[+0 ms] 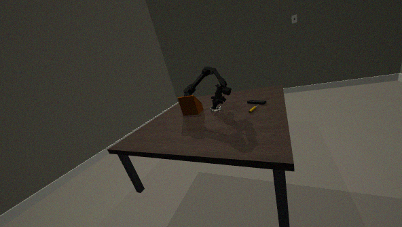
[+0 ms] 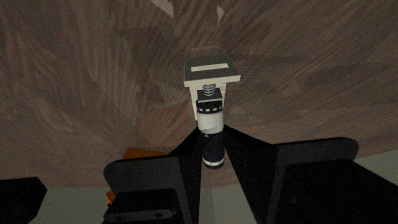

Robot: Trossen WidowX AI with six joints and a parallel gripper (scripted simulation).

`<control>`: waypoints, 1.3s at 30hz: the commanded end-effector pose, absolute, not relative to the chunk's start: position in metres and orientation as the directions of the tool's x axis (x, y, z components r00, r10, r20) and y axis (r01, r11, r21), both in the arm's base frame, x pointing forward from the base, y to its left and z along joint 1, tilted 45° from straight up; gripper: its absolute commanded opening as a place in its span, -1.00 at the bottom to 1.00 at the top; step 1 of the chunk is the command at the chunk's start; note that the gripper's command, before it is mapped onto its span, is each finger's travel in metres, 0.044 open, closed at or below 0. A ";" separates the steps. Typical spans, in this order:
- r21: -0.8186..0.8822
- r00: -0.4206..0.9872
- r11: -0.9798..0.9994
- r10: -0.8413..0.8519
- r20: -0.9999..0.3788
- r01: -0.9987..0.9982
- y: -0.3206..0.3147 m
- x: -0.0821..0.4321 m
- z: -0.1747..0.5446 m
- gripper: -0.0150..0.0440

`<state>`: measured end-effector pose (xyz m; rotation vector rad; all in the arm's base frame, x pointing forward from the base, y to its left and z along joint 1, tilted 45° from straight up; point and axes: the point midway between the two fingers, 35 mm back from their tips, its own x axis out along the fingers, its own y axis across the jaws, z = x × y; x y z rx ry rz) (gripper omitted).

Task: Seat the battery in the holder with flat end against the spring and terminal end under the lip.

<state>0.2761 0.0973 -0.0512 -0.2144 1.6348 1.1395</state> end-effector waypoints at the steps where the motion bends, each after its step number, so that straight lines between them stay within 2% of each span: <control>1: 0.561 -0.407 0.527 0.388 -0.827 -0.638 0.099 0.279 -0.051 -0.22; 28: 0.566 -0.417 0.525 0.384 -0.824 -0.636 0.108 0.293 -0.044 -0.22; 39: 0.566 -0.373 0.533 0.431 -0.822 -0.629 0.107 0.292 -0.049 -0.22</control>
